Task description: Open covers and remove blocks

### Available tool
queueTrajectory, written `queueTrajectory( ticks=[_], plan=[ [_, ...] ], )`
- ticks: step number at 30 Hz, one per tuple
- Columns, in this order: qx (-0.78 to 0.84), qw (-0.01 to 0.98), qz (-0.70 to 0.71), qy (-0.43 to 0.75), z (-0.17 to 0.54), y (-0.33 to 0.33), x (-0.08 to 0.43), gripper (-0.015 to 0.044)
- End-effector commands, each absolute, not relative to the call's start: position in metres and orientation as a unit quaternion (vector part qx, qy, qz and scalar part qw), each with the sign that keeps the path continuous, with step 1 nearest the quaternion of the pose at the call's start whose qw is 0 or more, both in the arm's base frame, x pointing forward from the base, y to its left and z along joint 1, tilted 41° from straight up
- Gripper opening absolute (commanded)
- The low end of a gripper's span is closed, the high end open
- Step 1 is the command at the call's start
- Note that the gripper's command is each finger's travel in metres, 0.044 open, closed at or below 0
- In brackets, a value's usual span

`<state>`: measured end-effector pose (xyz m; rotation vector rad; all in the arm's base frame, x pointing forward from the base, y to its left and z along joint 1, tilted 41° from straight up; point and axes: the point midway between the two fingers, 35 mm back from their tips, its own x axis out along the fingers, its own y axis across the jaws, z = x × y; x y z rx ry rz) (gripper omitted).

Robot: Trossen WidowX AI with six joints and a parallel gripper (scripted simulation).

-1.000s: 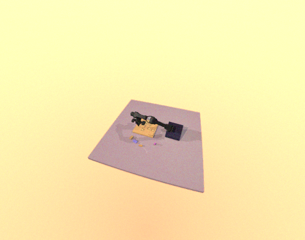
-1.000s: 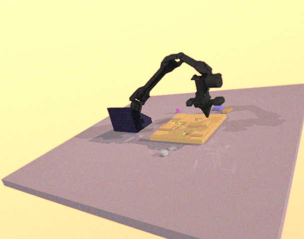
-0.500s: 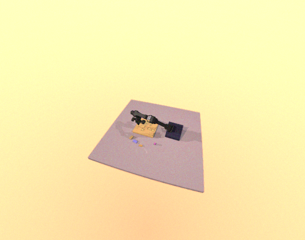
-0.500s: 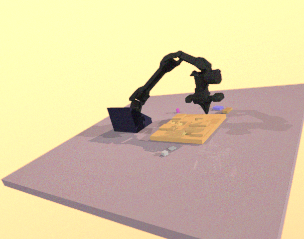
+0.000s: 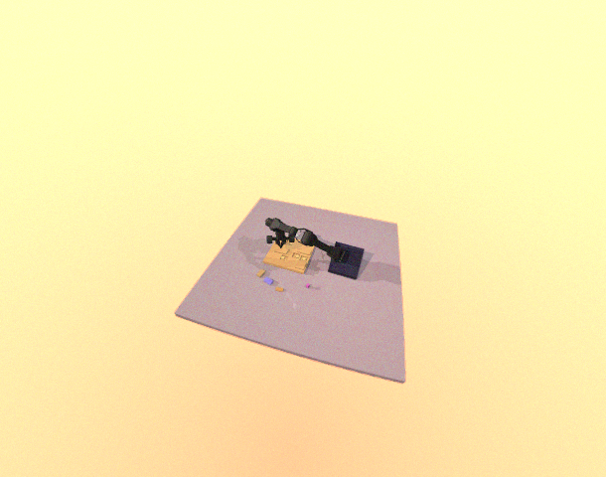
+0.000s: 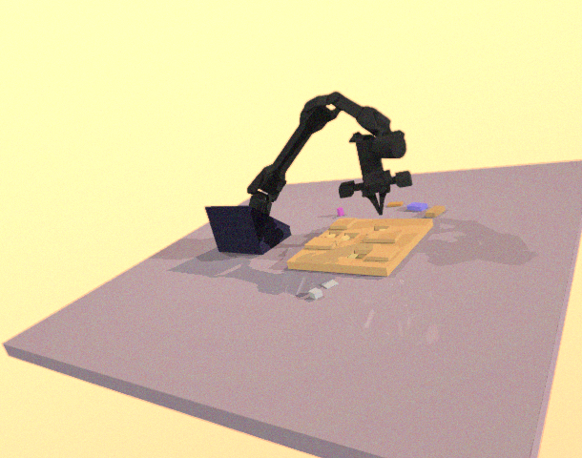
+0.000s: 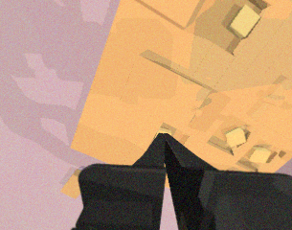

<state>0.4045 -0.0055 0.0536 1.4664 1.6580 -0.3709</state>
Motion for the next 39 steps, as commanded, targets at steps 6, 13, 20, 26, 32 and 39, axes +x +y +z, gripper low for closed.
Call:
queueTrajectory(
  ticks=[6, 13, 20, 26, 32, 39],
  plan=[
    [0.478, 0.555, -0.002, 0.681, 0.055, -0.013, 0.362, 0.0],
    [0.373, 0.63, 0.117, 0.671, 0.053, -0.014, 0.324, 0.0],
    [0.218, 0.698, 0.268, 0.627, 0.049, -0.012, 0.294, 0.0],
    [0.013, 0.73, 0.432, 0.529, 0.046, -0.011, 0.277, 0.0],
    [-0.191, 0.705, 0.563, 0.386, 0.044, -0.009, 0.261, 0.0],
    [-0.346, 0.644, 0.637, 0.246, 0.042, -0.006, 0.245, 0.0]
  ],
)
